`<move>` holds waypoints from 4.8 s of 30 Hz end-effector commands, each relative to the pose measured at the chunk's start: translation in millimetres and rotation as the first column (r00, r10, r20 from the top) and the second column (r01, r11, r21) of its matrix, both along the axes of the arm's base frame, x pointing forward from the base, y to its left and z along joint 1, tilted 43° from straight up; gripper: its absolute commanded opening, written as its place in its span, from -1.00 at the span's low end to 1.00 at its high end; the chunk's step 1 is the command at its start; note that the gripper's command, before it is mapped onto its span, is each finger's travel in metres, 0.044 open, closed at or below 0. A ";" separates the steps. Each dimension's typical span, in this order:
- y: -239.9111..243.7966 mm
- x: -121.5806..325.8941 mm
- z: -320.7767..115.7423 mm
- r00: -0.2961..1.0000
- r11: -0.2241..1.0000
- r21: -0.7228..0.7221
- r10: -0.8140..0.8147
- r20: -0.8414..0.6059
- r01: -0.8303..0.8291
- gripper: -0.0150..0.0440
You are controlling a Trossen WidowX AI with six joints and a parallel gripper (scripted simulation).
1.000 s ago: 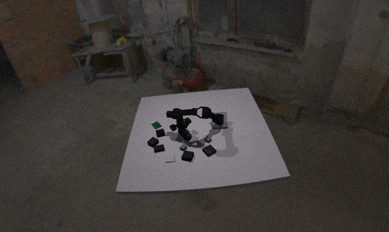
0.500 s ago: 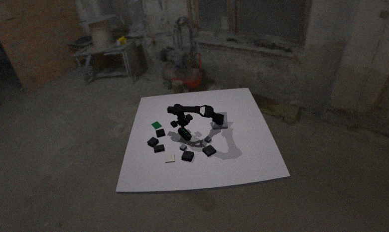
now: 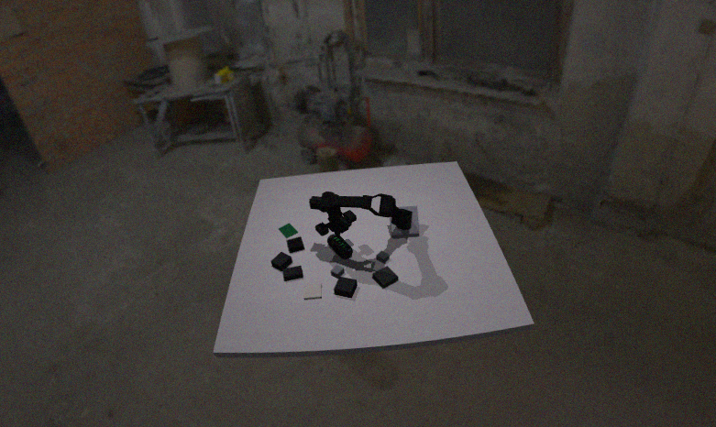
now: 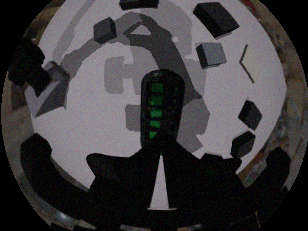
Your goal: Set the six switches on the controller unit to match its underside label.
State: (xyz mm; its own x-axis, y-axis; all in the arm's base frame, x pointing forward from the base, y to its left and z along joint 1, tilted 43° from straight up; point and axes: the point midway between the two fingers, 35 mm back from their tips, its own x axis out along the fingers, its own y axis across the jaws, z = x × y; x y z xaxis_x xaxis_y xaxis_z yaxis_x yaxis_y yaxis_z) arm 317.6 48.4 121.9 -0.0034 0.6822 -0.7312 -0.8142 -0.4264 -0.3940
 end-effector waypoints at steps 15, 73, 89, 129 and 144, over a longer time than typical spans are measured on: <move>-0.1 -0.9 -0.2 1.000 1.000 -0.002 -0.004 -0.009 0.004 -0.49; 73.8 37.7 -36.3 0.986 0.987 -0.109 0.105 -0.133 -0.120 -0.49; 67.1 25.6 -42.5 0.985 0.987 -0.110 0.105 -0.134 -0.120 -0.49; 4.4 31.9 31.3 0.985 0.994 -0.111 -0.001 -0.175 -0.018 0.58; 4.4 31.9 31.3 0.985 0.994 -0.111 -0.001 -0.175 -0.018 -0.49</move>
